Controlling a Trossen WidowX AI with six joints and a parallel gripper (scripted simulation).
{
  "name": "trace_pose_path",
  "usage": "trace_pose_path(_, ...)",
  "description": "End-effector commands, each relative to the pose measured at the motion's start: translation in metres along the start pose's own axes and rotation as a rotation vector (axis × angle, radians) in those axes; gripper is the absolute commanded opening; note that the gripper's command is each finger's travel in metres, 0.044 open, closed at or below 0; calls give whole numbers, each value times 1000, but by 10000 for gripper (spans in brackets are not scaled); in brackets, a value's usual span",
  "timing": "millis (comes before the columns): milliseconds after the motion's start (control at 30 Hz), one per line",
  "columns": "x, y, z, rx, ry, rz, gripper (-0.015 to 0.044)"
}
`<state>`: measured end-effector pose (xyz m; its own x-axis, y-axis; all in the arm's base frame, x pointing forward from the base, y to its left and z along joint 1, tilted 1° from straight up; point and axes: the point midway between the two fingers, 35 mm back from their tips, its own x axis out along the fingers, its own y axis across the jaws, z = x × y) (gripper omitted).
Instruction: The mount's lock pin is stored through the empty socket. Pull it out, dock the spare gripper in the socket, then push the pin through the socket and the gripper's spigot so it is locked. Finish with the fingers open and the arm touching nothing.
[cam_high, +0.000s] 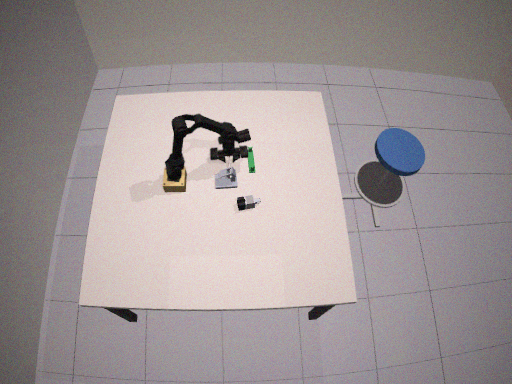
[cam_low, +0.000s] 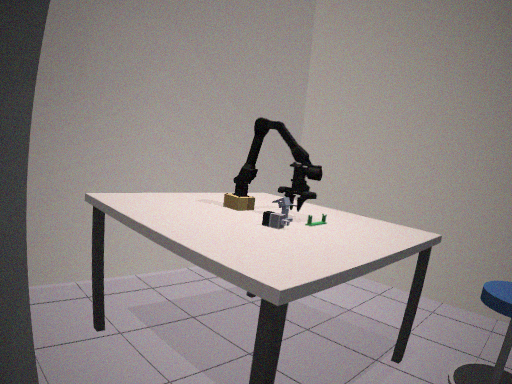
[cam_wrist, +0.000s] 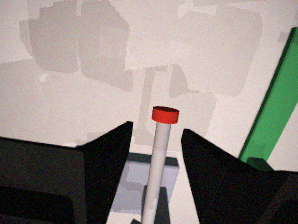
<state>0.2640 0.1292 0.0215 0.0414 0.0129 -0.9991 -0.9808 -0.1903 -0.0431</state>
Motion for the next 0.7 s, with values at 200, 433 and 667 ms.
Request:
trace_pose_path(200,1,0,0,-5,-4,1,0)
trace_pose_path(433,0,0,1,-4,-14,2,0)
trace_pose_path(667,-6,0,3,7,-119,8,0)
